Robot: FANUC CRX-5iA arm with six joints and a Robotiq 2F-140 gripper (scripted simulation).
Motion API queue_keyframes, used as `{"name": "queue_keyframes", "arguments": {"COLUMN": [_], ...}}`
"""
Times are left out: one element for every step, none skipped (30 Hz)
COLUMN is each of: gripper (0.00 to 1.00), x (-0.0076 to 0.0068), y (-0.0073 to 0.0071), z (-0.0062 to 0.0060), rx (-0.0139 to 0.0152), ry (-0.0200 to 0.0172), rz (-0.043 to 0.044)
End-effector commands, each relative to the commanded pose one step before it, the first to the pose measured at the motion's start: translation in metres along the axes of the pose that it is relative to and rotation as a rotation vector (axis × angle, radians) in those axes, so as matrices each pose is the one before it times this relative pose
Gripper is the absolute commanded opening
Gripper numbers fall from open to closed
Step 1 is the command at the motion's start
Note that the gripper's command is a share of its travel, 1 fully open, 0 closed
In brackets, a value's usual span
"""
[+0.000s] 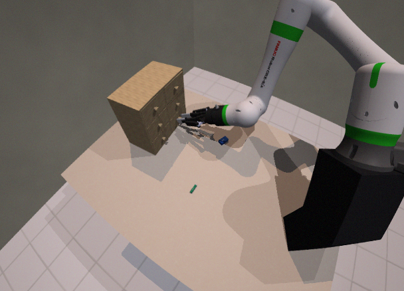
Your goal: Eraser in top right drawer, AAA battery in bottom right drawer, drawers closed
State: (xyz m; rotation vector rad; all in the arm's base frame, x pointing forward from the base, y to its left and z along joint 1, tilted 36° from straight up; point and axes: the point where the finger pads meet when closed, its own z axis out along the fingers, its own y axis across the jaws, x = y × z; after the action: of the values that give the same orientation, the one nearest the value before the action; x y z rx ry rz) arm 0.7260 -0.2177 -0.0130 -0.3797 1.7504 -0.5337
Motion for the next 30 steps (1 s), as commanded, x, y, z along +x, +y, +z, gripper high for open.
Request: {"name": "queue_keyframes", "arguments": {"gripper": [0.20,0.08,0.08,0.08,0.08,0.08,0.08,0.08,0.08,0.08,0.08,0.08,0.08,0.08,0.08,0.08,0.08,0.08,0.08,0.08,0.08,0.08,0.08,0.08,0.08,0.08,0.08,0.08,0.08,0.08], "x": [-0.00019,0.00000,0.00000,0.00000,0.00000,0.00000,0.00000,0.00000,0.00000,0.00000,0.00000,0.00000,0.00000,0.00000,0.00000,0.00000,0.00000,0.00000,0.00000,0.00000,0.00000,0.00000,0.00000,0.00001,0.00002,0.00003,0.00004,0.00000,0.00000,0.00006], "y": [0.00007,0.00000,0.00000,0.00000,0.00000,0.00000,0.00000,0.00000,0.00000,0.00000,0.00000,0.00000,0.00000,0.00000,0.00000,0.00000,0.00000,0.00000,0.00000,0.00000,0.00000,0.00000,0.00000,0.00000,0.00000,0.00000,0.00000,0.00000,0.00000,0.00000], "z": [0.00001,0.00000,0.00000,0.00000,0.00000,0.00000,0.00000,0.00000,0.00000,0.00000,0.00000,0.00000,0.00000,0.00000,0.00000,0.00000,0.00000,0.00000,0.00000,0.00000,0.00000,0.00000,-0.00001,-0.00002,-0.00003,-0.00005,-0.00007,0.00000,0.00000,-0.00010], "rx": [-0.00008,0.00000,0.00000,0.00000,0.00000,0.00000,0.00000,0.00000,0.00000,0.00000,0.00000,0.00000,0.00000,0.00000,0.00000,0.00000,0.00000,0.00000,0.00000,0.00000,0.00000,0.00000,0.00000,0.00000,0.00000,0.00000,0.00000,0.00000,0.00000,0.00000], "ry": [-0.00022,0.00000,0.00000,0.00000,0.00000,0.00000,0.00000,0.00000,0.00000,0.00000,0.00000,0.00000,0.00000,0.00000,0.00000,0.00000,0.00000,0.00000,0.00000,0.00000,0.00000,0.00000,0.00000,0.00000,0.00000,0.00000,0.00000,0.00000,0.00000,0.00000], "rz": [0.00013,0.00000,0.00000,0.00000,0.00000,0.00000,0.00000,0.00000,0.00000,0.00000,0.00000,0.00000,0.00000,0.00000,0.00000,0.00000,0.00000,0.00000,0.00000,0.00000,0.00000,0.00000,0.00000,0.00000,0.00000,0.00000,0.00000,0.00000,0.00000,0.00000]}}
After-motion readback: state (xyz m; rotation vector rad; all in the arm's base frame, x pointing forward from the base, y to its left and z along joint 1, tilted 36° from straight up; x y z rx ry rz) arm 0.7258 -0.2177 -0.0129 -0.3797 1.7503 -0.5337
